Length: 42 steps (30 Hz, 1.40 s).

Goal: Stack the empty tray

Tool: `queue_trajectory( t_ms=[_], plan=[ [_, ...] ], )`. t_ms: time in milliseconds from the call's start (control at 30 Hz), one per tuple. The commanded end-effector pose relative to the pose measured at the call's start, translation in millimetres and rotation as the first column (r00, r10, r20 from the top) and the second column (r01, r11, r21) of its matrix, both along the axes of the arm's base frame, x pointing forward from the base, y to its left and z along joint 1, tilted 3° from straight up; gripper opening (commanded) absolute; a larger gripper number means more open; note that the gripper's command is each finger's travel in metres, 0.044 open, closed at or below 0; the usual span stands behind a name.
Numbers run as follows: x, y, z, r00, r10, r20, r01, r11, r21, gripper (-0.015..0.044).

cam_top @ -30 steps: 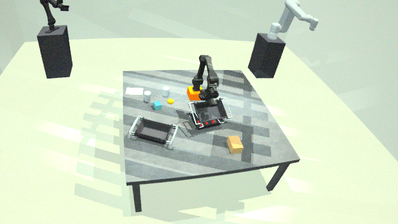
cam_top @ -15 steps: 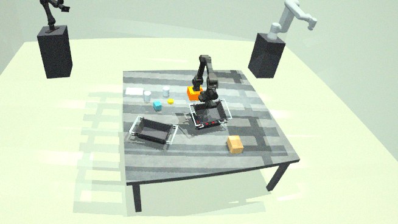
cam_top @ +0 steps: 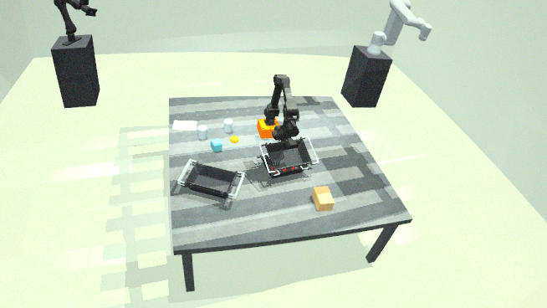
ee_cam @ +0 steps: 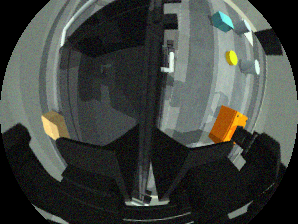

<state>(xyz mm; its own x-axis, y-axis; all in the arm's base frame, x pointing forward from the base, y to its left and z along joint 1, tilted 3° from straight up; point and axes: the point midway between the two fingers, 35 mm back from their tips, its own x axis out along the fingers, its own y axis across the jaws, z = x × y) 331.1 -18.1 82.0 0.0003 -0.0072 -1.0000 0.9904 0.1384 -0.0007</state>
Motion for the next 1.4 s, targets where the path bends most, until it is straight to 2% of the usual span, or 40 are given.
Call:
queue_trajectory(
  t_ms=[0, 1367],
  plan=[
    [-6, -1, -3, 1.0, 0.003, -0.015, -0.003, 1.0, -0.003, 0.0],
    [-13, -2, -16, 1.0, 0.003, -0.016, -0.003, 1.0, -0.004, 0.0]
  ],
)
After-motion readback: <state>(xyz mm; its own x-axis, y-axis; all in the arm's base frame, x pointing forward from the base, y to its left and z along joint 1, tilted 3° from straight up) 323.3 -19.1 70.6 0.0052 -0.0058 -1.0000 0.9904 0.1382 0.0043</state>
